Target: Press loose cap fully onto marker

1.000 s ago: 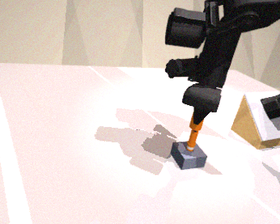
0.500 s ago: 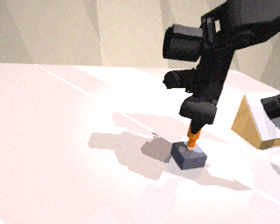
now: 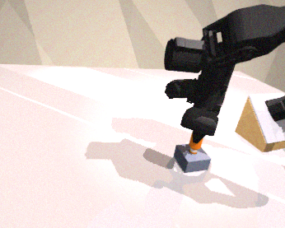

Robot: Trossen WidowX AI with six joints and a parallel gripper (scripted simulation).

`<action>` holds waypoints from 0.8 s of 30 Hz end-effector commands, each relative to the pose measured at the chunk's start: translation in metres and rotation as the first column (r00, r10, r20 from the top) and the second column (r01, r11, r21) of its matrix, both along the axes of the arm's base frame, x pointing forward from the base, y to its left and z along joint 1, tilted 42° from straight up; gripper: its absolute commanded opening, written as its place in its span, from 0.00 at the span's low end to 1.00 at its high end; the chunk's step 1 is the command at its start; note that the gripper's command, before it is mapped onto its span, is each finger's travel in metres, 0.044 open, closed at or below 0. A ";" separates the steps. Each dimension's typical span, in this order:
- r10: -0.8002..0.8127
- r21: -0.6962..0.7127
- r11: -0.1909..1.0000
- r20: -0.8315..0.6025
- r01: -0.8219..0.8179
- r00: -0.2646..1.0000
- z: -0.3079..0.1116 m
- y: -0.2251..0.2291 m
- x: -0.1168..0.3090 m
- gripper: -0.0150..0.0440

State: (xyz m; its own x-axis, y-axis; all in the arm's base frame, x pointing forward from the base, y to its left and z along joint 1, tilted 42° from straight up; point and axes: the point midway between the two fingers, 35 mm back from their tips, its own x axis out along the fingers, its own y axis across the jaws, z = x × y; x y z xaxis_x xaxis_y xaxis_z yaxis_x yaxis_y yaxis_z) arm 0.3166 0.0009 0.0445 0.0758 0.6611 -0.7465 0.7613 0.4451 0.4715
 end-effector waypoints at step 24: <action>0.000 -0.003 1.000 -0.001 0.000 1.000 0.015 -0.015 0.000 1.00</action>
State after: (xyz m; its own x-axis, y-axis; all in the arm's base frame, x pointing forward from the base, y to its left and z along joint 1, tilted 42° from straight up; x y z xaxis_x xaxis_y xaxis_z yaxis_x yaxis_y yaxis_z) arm 0.3145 -0.0010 0.0485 0.0647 0.6659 -0.7432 0.7654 0.4448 0.4652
